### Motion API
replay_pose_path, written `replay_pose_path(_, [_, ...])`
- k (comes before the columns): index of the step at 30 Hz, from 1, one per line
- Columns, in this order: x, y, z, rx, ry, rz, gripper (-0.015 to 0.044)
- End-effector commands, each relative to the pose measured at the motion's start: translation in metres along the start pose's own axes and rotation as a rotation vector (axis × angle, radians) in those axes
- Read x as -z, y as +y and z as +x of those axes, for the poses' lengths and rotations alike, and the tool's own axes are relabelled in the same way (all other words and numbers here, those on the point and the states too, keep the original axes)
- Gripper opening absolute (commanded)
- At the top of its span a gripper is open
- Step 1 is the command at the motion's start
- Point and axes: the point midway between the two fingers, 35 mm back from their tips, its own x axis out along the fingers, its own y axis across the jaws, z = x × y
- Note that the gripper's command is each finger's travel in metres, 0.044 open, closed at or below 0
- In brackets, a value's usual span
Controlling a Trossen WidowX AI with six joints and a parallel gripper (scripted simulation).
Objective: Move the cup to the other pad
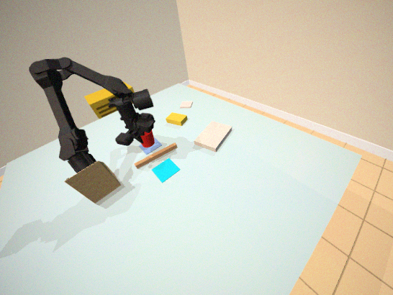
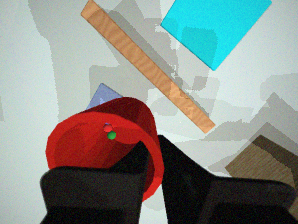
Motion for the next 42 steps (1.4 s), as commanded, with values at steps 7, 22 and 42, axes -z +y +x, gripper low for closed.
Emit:
replay_pose_path(7, [-0.019, -0.013, -0.001, 0.001, -0.006, -0.004, 0.0000])
replay_pose_path(22, [-0.046, -0.033, -0.002, 0.002, -0.008, -0.005, 0.0000])
replay_pose_path(42, [-0.081, -0.060, -0.003, 0.003, -0.010, -0.005, 0.0000])
